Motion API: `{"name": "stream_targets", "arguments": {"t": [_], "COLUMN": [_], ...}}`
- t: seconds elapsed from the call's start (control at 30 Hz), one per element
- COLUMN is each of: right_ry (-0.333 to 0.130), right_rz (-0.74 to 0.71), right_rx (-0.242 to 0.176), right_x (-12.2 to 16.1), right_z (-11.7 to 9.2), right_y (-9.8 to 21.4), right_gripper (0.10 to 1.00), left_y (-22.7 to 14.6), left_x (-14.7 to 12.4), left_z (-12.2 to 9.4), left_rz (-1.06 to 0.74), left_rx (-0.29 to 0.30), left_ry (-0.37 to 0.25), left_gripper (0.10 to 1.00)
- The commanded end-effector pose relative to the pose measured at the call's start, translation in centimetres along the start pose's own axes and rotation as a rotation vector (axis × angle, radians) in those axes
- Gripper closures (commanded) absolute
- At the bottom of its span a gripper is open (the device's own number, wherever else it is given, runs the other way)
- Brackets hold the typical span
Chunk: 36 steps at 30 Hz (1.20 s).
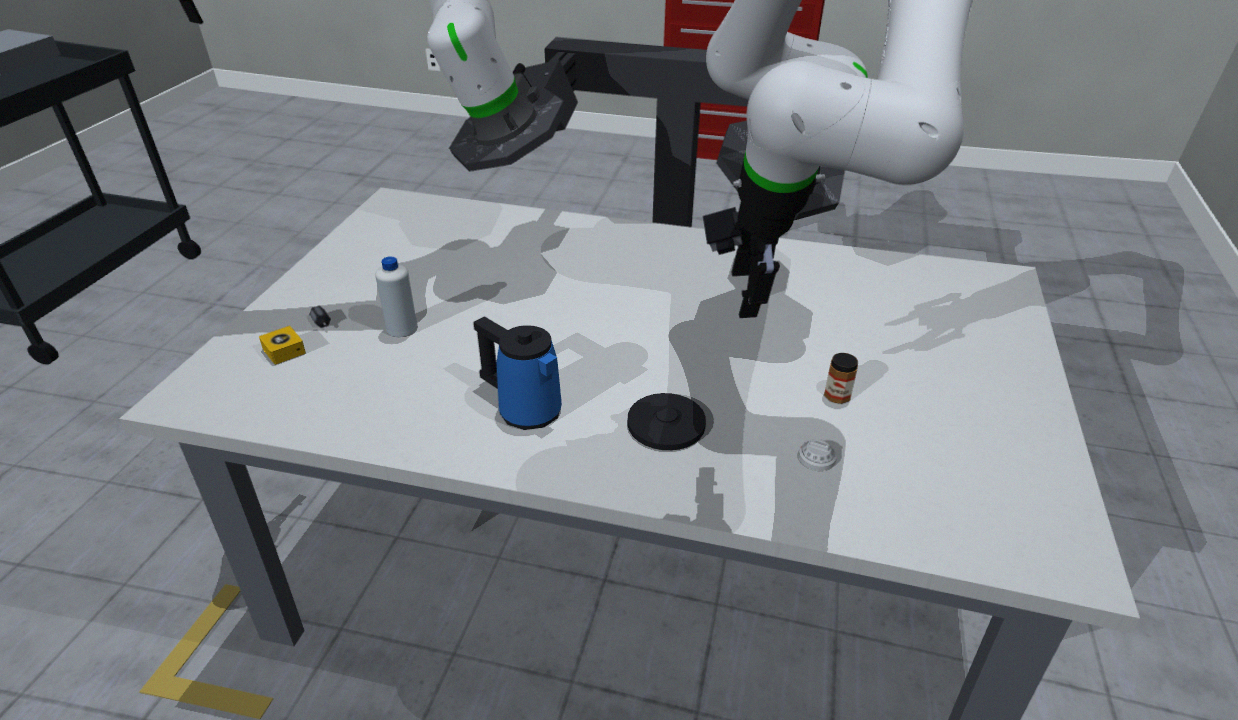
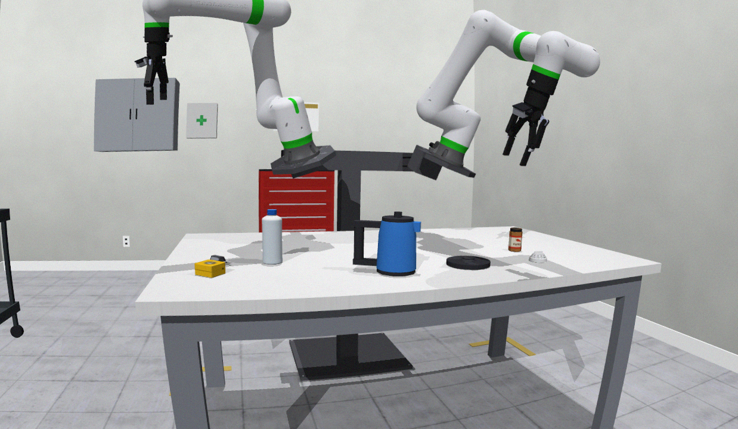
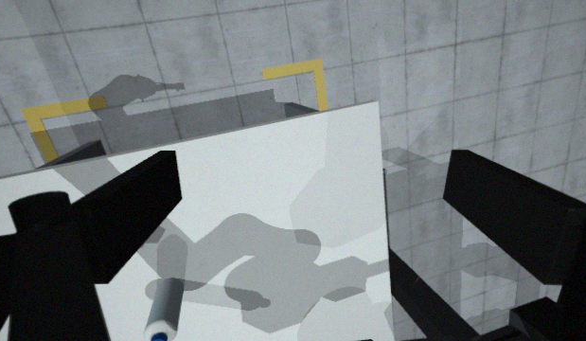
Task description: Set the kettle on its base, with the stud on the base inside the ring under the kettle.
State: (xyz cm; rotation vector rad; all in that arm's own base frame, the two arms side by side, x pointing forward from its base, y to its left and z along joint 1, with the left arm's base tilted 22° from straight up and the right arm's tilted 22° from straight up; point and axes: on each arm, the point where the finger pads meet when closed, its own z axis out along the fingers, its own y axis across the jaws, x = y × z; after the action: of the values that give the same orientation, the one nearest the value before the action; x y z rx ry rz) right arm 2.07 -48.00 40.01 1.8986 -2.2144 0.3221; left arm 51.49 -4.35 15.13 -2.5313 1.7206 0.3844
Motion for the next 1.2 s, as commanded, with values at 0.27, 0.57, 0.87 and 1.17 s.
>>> {"name": "stream_targets", "arguments": {"t": [0.27, 0.57, 0.87, 1.17], "right_ry": [0.028, 0.042, 0.043, 0.043], "right_rz": [-0.12, -0.153, -0.154, -0.154], "right_rx": [0.096, 0.117, 0.118, 0.118], "right_x": [-1.7, -2.2, -2.3, -2.3], "right_z": [-3.9, -4.9, -4.9, -4.9], "right_y": [2.7, 3.3, 3.3, 3.3], "right_gripper": [0.098, 0.098, 0.098, 0.098], "left_y": [0.1, 0.3, 0.5, 0.7], "left_x": [-2.5, -4.3, -5.5, -6.5], "left_z": [-3.8, -6.5, -8.1, -9.6], "left_rz": [-0.421, -0.718, -0.9, -1.064], "left_rx": [0.004, -0.011, -0.026, -0.044], "left_ry": [0.093, 0.16, 0.201, 0.239], "left_gripper": [0.576, 0.576, 0.576, 0.576]}}
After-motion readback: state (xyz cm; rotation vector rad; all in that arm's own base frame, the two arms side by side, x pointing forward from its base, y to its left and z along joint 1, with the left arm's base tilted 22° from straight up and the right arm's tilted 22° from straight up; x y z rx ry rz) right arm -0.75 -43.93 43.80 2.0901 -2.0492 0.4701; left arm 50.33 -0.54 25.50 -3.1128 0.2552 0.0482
